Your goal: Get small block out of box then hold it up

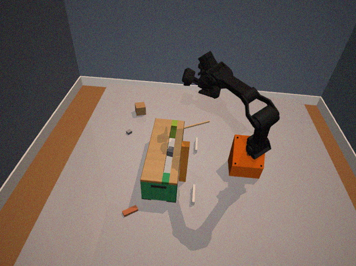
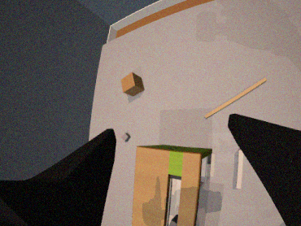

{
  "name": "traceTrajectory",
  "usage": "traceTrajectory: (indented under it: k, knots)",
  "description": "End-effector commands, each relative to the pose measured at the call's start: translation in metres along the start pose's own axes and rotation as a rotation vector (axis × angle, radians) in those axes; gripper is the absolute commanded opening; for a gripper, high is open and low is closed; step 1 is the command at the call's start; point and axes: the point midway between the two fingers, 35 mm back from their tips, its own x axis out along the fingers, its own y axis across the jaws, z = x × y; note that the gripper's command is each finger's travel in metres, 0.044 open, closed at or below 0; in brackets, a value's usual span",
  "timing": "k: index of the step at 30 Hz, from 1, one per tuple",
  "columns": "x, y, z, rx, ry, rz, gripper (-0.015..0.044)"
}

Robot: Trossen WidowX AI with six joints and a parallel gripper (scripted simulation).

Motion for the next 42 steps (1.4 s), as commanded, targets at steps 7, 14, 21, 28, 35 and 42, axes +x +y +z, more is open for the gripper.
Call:
traceTrajectory:
  k: [7,14,21,28,35,42]
  knots:
    - [-0.013,0.079,-0.139,-0.021,0.279,-0.081,0.0400]
    - [-0.044,0.101,-0.245,-0.032,0.443,-0.188,0.0400]
    - [-0.065,0.090,-0.331,-0.031,0.585,-0.391,0.0400]
    - [-0.064,0.063,-0.362,0.011,0.610,-0.574,0.0400]
    - [-0.062,0.063,-0.360,0.010,0.609,-0.573,0.0400]
    - [-0.055,0.062,-0.351,0.010,0.607,-0.573,0.0400]
